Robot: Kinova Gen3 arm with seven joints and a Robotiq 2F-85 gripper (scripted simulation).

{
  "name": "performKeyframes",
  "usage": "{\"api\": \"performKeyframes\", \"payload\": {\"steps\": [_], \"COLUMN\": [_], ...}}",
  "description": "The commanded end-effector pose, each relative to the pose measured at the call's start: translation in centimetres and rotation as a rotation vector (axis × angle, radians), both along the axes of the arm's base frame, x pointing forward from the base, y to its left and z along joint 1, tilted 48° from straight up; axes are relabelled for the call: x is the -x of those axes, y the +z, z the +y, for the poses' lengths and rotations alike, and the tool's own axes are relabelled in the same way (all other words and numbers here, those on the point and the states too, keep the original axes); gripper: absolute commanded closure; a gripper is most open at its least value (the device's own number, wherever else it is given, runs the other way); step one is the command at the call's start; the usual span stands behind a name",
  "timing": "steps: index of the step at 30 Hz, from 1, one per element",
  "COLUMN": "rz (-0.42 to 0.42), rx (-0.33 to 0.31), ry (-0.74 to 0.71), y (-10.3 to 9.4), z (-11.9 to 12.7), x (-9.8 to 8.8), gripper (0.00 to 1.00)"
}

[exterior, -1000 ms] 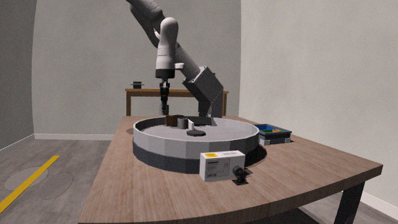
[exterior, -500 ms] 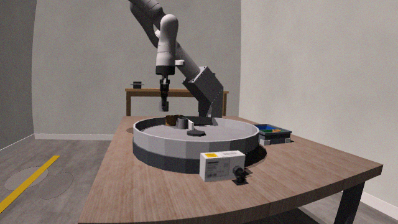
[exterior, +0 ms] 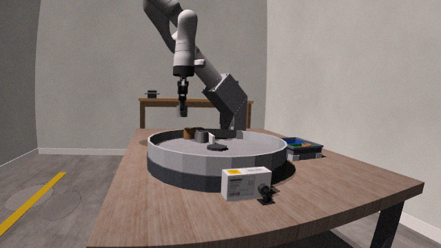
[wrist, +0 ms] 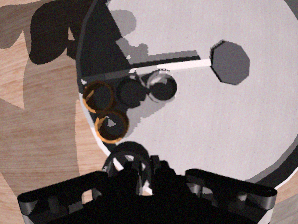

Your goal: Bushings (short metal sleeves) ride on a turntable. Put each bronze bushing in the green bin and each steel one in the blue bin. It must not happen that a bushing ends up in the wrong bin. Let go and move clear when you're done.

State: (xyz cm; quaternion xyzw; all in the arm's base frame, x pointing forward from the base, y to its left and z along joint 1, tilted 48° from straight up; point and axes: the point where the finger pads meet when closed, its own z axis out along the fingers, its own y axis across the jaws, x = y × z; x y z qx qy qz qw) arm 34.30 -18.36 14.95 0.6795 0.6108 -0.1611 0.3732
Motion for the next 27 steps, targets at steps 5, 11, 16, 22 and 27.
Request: {"api": "performKeyframes", "payload": {"steps": [5, 11, 16, 22, 27], "rz": [-0.005, -0.005, -0.005, -0.005, -0.005], "rx": [-0.001, -0.001, -0.001, -0.001, -0.001], "ry": [0.003, 0.003, 0.003, 0.003, 0.003], "y": [0.2, -4.0, -5.6, -8.1, -10.5], "z": [0.1, 4.3, 5.9, 8.4, 10.9], "x": [-0.1, -0.8, -1.1, -1.5, -1.9], "gripper": [1.00, 1.00, 1.00, 1.00, 1.00]}}
